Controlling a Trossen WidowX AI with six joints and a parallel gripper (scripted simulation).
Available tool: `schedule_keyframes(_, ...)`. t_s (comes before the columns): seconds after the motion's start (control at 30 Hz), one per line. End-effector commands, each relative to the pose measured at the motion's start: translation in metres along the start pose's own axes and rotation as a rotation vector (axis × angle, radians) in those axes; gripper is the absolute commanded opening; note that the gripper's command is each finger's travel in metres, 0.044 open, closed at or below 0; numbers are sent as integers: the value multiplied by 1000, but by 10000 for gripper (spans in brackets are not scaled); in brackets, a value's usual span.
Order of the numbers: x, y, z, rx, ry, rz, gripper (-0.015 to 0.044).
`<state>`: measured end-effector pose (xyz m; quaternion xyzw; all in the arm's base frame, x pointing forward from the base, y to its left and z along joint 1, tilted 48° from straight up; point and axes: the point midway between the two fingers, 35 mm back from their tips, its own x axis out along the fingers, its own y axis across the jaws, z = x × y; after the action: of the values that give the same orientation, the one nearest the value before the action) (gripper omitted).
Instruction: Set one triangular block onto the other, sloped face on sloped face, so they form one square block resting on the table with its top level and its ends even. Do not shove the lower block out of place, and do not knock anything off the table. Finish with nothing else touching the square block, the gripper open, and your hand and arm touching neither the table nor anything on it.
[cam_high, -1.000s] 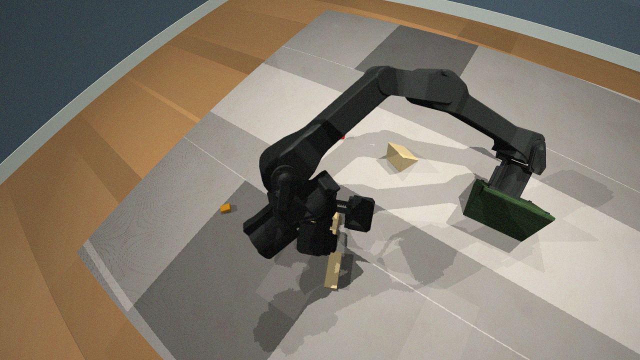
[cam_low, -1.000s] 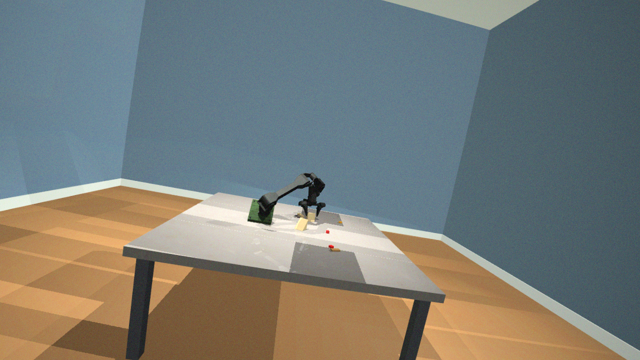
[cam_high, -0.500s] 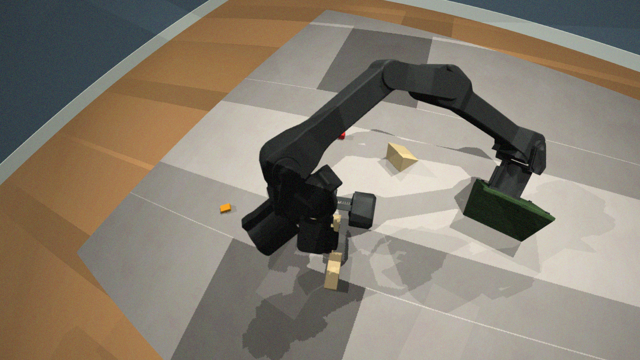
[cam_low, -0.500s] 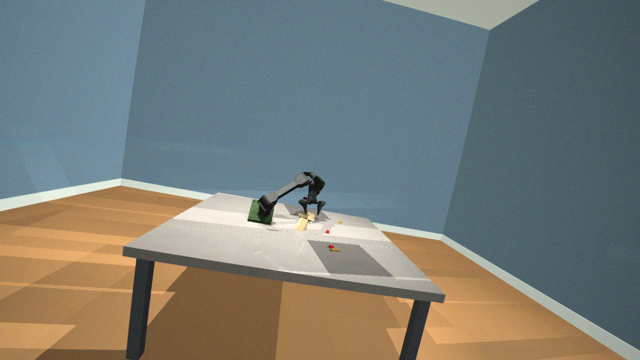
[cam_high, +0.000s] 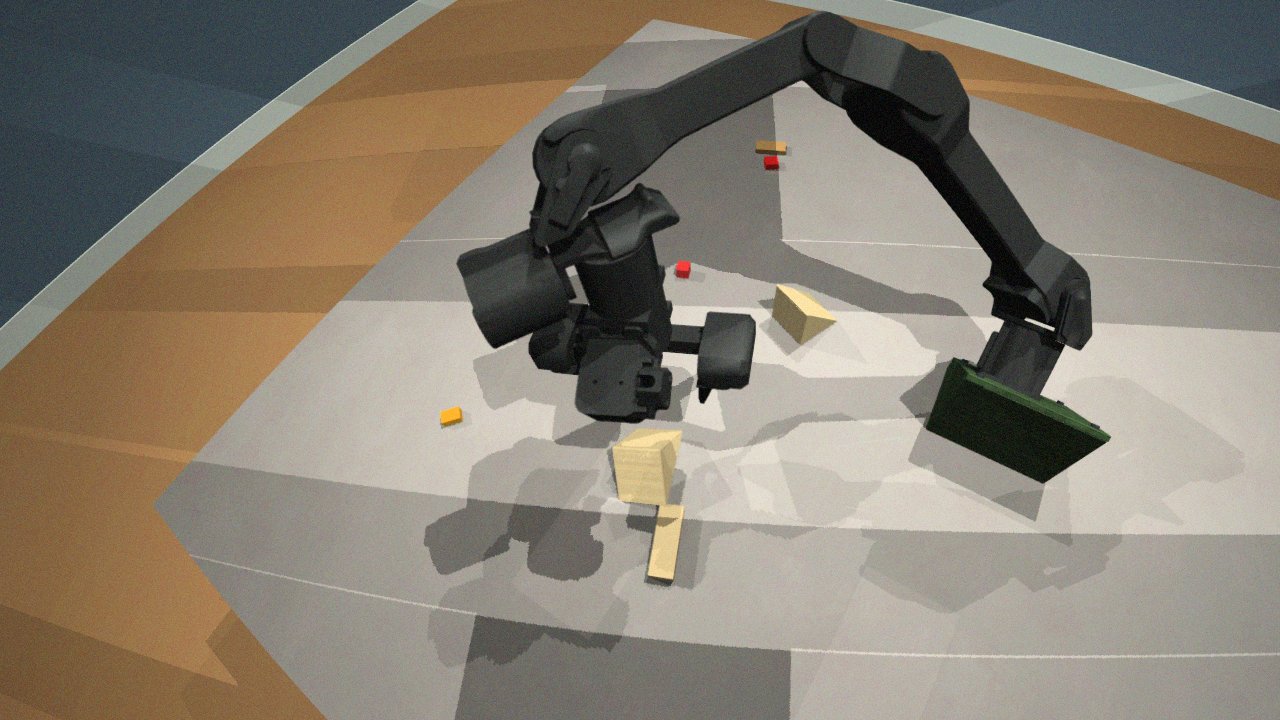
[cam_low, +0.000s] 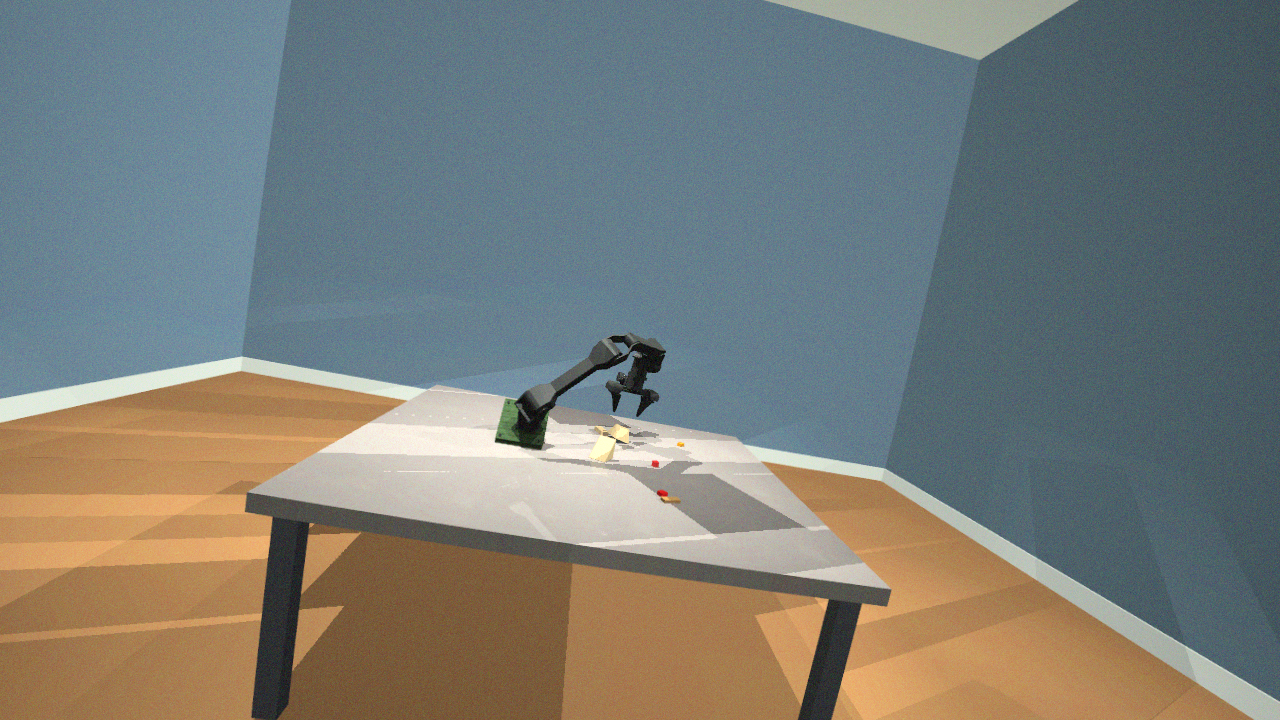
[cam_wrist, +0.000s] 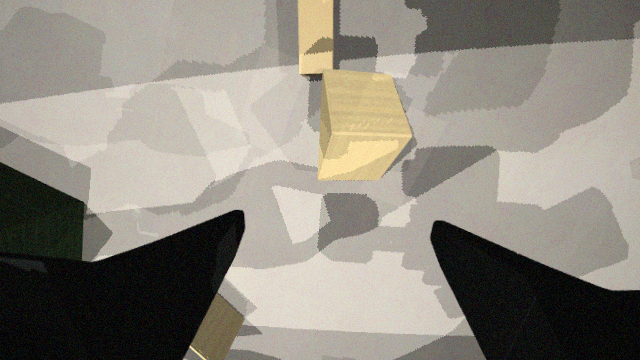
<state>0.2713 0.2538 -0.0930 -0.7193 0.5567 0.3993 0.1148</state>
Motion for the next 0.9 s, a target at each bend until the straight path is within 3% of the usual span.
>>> schedule_keyframes(0.0, 18, -15, -26, 55, -330, 136, 440)
schedule_keyframes(0.1, 23, -29, -44, 87, -609, 175, 440)
schedule_keyframes(0.17, 24, -33, -48, 95, -674, 175, 440)
schedule_keyframes(0.43, 25, -33, -47, 95, -674, 175, 440)
schedule_keyframes(0.77, 95, -24, 10, 95, -674, 175, 440)
schedule_keyframes(0.87, 100, -23, 14, 95, -674, 175, 440)
